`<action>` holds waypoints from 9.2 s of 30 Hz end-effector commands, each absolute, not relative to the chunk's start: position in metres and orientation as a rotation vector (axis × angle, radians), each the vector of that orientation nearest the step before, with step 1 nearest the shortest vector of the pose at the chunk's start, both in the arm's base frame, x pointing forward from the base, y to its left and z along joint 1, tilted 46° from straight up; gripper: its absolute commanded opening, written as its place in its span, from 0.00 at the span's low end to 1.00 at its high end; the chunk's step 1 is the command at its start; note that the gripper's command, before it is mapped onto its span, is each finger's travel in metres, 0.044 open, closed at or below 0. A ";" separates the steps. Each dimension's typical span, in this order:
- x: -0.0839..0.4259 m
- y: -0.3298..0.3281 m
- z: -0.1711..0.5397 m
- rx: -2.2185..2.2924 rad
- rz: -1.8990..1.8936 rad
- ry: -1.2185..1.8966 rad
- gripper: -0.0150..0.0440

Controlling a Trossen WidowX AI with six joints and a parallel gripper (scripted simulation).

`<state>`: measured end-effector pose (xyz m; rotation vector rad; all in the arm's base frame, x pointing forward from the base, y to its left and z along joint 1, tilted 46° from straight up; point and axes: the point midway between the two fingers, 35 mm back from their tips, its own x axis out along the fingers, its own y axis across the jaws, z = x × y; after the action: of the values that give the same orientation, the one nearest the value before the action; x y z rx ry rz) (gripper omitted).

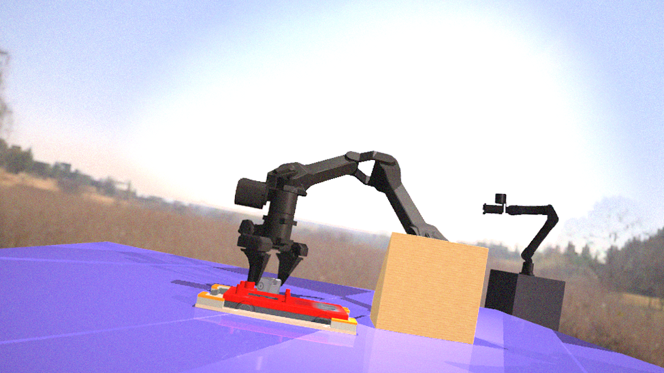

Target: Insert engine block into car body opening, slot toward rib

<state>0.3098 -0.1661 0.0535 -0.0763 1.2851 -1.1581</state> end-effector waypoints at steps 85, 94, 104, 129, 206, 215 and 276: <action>0.322 -0.090 0.120 -0.199 -1.107 1.116 0.25; 0.320 -0.088 0.111 -0.342 -1.024 0.870 0.25; 0.306 -0.087 0.110 -0.464 -0.984 0.647 0.25; 0.299 -0.108 0.083 -0.530 -0.942 0.521 0.25; 0.272 -0.122 0.043 -0.532 -0.934 0.517 1.00; 0.272 -0.122 0.043 -0.532 -0.934 0.517 1.00; 0.302 -0.095 0.095 -1.196 0.095 1.897 1.00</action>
<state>0.3056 -0.0965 0.0878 -1.1926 1.8671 0.0540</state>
